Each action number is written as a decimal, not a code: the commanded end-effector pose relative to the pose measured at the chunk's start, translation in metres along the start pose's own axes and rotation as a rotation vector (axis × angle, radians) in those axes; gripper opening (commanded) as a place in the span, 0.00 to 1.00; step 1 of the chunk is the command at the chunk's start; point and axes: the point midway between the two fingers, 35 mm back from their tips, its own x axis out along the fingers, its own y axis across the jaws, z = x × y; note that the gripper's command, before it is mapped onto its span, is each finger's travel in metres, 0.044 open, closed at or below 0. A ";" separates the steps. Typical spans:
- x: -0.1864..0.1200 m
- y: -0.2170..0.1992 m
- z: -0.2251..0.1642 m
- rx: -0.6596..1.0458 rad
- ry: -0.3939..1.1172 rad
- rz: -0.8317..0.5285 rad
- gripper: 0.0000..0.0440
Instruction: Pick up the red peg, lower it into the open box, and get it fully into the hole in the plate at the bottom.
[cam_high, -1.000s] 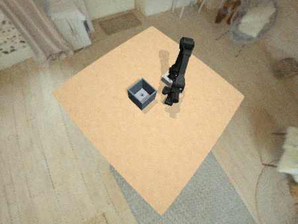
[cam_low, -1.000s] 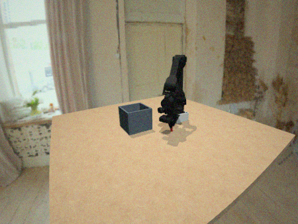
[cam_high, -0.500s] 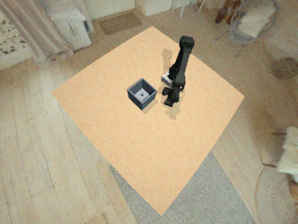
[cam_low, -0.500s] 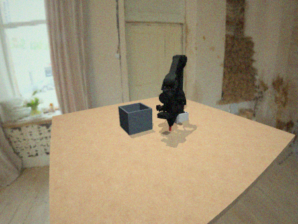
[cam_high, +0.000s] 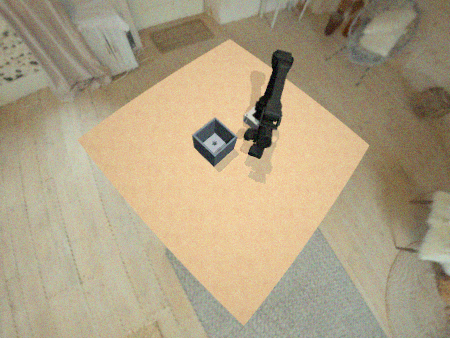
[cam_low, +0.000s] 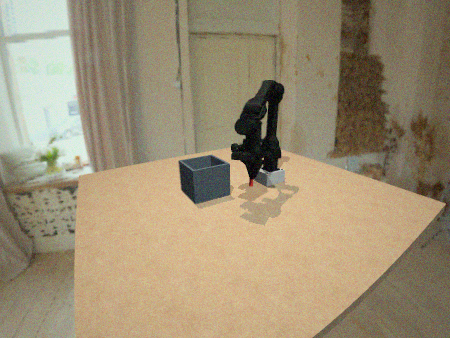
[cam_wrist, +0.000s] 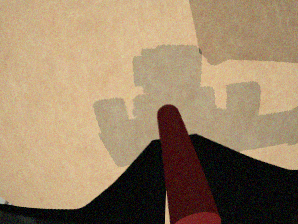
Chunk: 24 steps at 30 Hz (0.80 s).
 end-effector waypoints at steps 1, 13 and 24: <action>-0.012 0.008 0.004 -0.007 -0.007 0.033 0.00; -0.064 0.031 0.036 -0.002 -0.066 0.113 0.00; -0.084 0.035 0.077 0.038 -0.139 0.109 0.00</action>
